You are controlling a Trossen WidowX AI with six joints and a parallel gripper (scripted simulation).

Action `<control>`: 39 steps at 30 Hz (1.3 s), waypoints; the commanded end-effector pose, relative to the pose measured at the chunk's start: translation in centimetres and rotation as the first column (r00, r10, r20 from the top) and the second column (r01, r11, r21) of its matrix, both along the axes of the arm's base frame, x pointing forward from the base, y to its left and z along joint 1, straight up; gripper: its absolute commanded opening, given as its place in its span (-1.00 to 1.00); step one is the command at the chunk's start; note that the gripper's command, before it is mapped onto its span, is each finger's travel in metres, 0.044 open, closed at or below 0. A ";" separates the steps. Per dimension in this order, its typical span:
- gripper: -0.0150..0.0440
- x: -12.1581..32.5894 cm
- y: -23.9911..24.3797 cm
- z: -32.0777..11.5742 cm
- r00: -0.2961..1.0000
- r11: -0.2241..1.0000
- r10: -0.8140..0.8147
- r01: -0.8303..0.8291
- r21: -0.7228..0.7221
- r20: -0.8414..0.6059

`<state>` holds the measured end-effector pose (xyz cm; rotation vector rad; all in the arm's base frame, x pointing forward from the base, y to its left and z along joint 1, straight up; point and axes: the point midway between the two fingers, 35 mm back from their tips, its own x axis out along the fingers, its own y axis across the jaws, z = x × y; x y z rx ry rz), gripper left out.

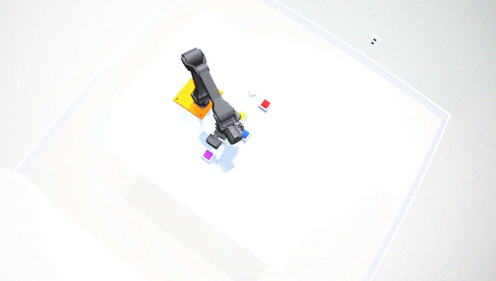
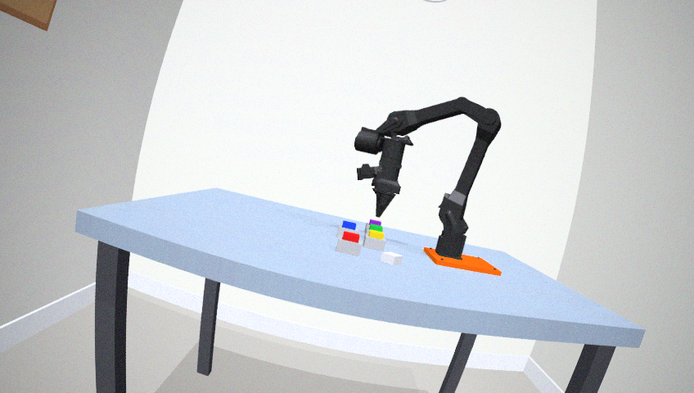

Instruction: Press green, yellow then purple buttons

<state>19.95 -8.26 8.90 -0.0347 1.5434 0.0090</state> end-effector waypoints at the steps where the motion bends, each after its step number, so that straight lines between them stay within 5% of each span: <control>1: -0.42 -0.2 0.1 -0.9 1.000 1.000 0.005 -0.005 0.007 -0.009; 39: -0.42 -0.2 0.1 -2.9 1.000 1.000 0.005 -0.005 0.007 -0.009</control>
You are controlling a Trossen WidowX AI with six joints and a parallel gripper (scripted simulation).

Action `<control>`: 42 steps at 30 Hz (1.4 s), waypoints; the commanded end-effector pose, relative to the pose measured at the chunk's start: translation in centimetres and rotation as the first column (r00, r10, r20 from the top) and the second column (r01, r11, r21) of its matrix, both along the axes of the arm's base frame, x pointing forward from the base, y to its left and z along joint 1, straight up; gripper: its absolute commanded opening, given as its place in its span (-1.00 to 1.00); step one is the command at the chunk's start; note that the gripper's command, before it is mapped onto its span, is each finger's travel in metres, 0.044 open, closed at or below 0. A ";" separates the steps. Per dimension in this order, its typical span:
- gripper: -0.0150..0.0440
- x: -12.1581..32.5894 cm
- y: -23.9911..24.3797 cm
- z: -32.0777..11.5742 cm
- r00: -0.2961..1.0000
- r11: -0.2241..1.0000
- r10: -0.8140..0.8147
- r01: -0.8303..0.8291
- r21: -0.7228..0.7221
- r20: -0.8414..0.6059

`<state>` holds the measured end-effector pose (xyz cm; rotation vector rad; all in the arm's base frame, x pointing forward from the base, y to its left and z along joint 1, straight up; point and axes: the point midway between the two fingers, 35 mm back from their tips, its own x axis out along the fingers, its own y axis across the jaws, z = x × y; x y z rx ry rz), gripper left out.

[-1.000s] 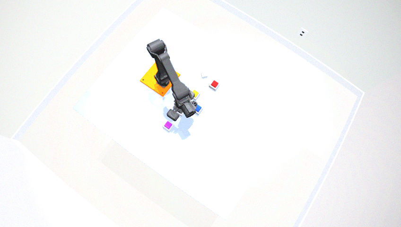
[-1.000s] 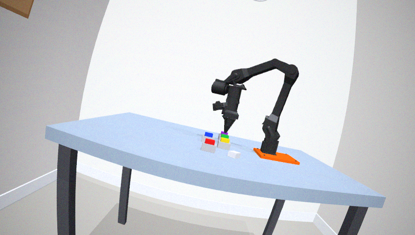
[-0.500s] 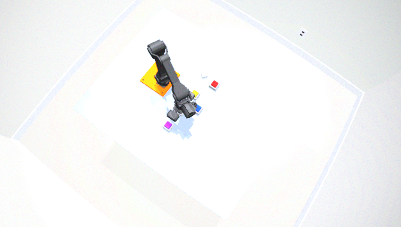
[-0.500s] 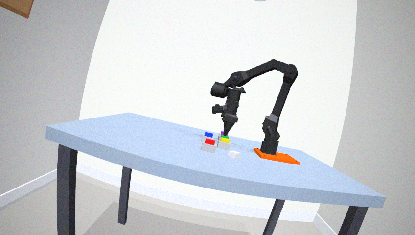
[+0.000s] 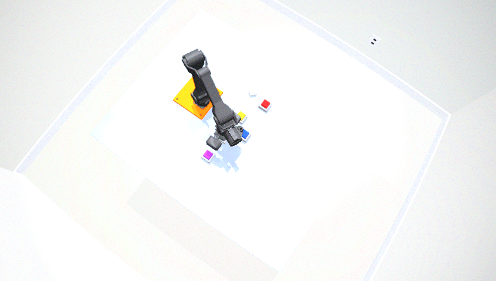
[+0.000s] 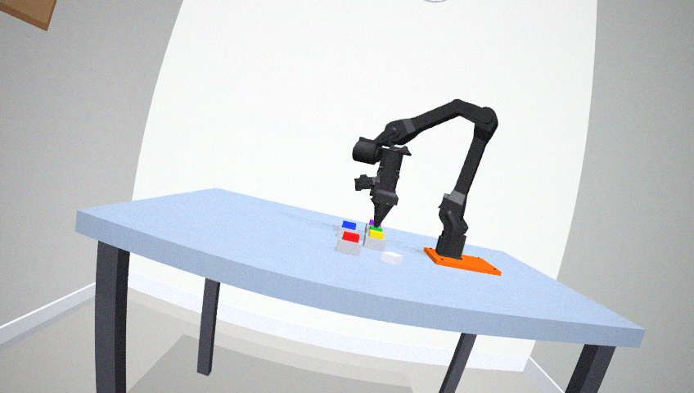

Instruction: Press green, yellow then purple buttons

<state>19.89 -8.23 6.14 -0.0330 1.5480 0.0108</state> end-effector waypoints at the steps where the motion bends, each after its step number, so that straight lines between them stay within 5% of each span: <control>1: -0.42 -0.1 0.1 -0.2 1.000 1.000 0.005 -0.005 0.005 -0.004; 16: -0.42 -0.3 0.2 9.0 1.000 1.000 0.005 -0.005 0.005 -0.004; 23: -0.42 -0.1 0.8 9.2 1.000 1.000 0.005 -0.005 0.006 -0.004; 35: -0.42 0.3 12.4 9.2 1.000 1.000 0.005 -0.005 0.018 -0.004; 42: -0.42 0.2 13.1 8.4 1.000 1.000 0.005 -0.005 0.018 -0.004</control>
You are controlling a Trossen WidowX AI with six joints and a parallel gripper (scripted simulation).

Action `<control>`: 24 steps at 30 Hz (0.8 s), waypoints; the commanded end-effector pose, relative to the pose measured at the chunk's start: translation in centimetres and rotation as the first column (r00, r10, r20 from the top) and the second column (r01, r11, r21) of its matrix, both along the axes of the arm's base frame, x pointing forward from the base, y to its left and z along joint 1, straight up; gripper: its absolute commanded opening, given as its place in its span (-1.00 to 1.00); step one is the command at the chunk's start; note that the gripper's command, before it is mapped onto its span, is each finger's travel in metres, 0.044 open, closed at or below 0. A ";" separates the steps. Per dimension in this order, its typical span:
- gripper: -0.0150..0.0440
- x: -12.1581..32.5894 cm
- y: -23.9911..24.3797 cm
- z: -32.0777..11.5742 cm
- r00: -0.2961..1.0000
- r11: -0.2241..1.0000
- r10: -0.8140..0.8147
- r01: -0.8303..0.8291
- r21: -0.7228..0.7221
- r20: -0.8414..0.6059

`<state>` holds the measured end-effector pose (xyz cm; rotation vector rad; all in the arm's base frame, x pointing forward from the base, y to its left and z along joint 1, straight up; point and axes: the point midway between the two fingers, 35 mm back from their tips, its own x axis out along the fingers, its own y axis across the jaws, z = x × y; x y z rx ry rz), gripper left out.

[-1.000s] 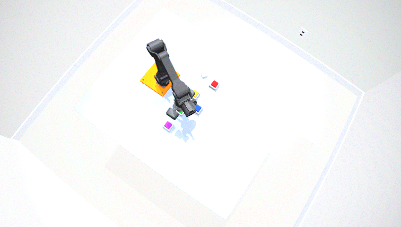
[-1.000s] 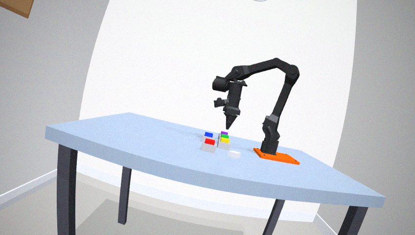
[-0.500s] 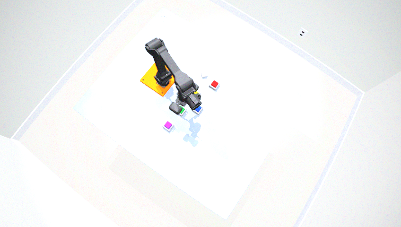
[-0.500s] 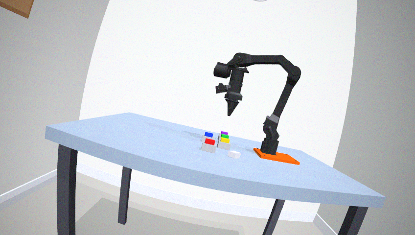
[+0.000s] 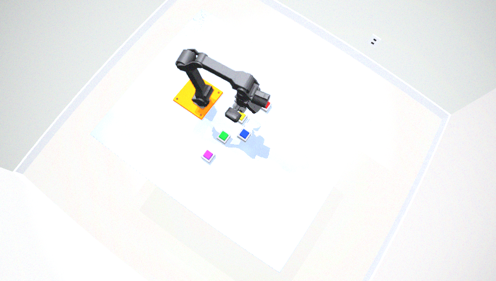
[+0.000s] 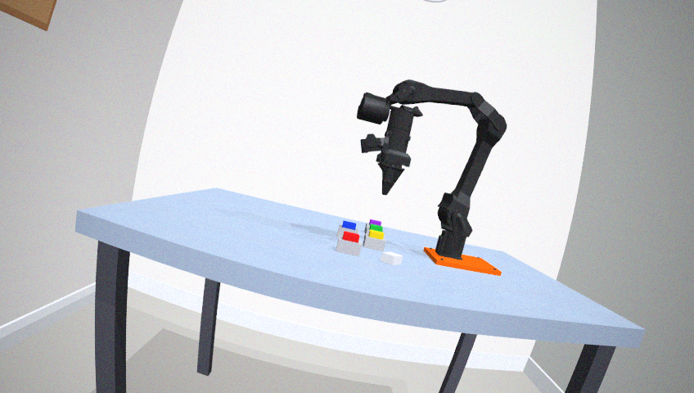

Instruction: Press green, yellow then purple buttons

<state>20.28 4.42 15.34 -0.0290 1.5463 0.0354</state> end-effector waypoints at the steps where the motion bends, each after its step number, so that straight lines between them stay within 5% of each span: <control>1: -0.42 -0.1 0.5 -1.8 1.000 1.000 -0.008 0.008 0.000 -0.005; 5: -0.42 -0.1 0.4 -6.0 1.000 1.000 -0.008 0.008 0.000 -0.005; 24: -0.42 -0.1 0.5 -8.2 1.000 1.000 -0.008 0.008 0.000 -0.005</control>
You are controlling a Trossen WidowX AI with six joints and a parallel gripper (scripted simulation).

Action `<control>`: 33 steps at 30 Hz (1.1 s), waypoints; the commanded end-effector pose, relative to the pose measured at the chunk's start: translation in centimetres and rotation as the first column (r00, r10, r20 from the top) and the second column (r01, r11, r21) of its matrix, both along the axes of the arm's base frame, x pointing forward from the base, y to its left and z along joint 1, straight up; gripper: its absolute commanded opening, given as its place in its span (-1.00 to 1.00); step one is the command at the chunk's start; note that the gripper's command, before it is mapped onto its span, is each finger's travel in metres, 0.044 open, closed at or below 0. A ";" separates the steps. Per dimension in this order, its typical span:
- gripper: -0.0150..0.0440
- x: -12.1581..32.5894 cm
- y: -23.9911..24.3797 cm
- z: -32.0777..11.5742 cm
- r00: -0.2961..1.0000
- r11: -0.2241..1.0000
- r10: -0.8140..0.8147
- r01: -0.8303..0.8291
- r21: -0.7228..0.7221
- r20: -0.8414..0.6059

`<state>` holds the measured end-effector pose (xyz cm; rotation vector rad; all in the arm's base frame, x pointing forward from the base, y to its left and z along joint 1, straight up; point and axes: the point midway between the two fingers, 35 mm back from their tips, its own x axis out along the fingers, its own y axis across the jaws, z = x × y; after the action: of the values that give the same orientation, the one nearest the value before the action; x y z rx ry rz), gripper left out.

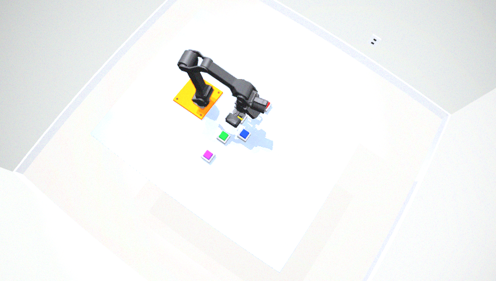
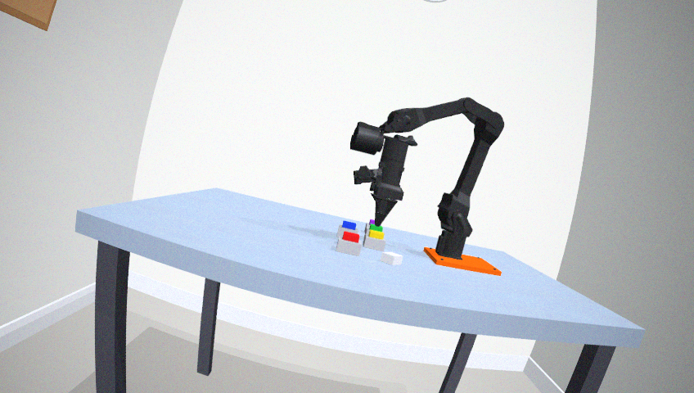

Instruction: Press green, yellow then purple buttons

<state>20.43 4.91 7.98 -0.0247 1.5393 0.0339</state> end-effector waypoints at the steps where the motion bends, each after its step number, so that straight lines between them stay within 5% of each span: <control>1: -0.42 -0.2 0.0 -1.0 1.000 1.000 -0.005 0.005 -0.002 -0.012; 33: -0.42 -0.3 0.0 -2.1 1.000 1.000 -0.005 0.005 -0.002 -0.012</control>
<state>20.40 4.90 6.11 -0.0254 1.5431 0.0331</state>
